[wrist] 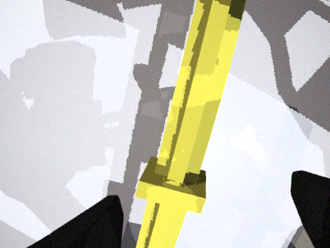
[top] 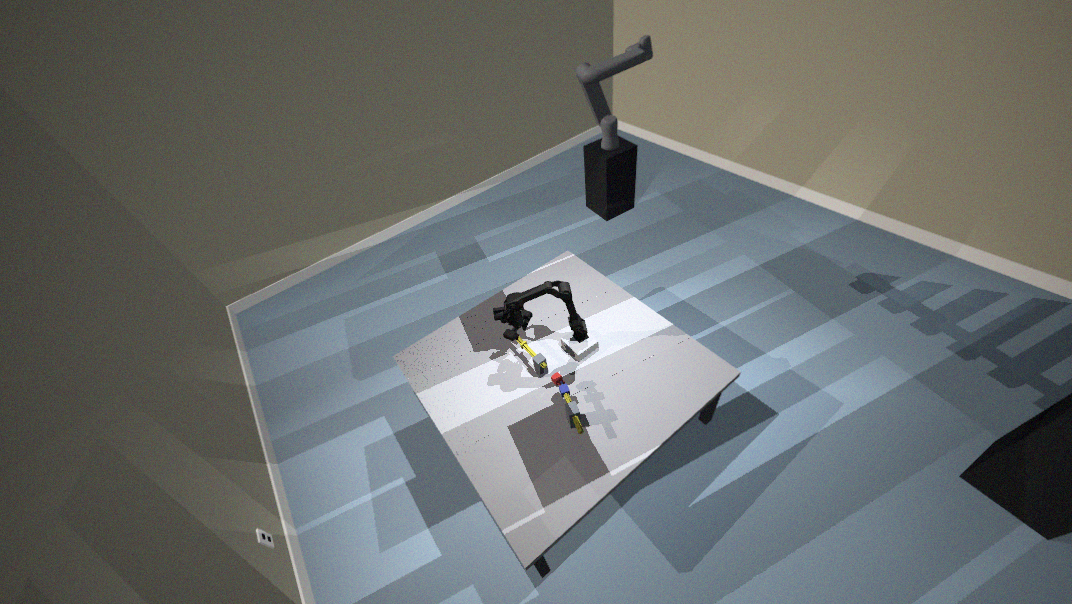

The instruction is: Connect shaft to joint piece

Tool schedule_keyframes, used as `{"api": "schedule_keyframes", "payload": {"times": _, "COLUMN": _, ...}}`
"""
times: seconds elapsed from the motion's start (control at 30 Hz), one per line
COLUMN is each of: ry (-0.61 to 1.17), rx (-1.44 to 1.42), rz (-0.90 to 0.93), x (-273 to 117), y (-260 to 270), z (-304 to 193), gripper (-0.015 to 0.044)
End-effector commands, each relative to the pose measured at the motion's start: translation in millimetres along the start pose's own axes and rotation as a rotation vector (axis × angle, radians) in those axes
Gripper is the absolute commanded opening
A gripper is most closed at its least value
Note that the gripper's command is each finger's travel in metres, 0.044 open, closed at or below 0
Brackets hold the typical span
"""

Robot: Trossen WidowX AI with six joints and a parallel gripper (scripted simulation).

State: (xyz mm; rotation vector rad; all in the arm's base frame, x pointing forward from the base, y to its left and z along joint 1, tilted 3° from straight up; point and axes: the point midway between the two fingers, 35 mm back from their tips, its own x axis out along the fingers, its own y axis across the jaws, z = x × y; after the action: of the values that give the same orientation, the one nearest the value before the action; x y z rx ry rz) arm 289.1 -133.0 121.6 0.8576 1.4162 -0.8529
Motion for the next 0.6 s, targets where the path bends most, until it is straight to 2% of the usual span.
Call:
{"api": "schedule_keyframes", "payload": {"times": 0.0, "ry": 0.002, "rx": -0.121, "rz": 0.004, "x": -8, "y": 1, "z": 0, "gripper": 0.0420}}
{"api": "schedule_keyframes", "payload": {"times": 0.03, "ry": 0.002, "rx": -0.155, "rz": 0.004, "x": -10, "y": 1, "z": 1, "gripper": 0.0440}}
{"api": "schedule_keyframes", "payload": {"times": 0.57, "ry": 0.002, "rx": -0.703, "rz": 0.003, "x": -43, "y": 1, "z": 0, "gripper": 0.0440}}
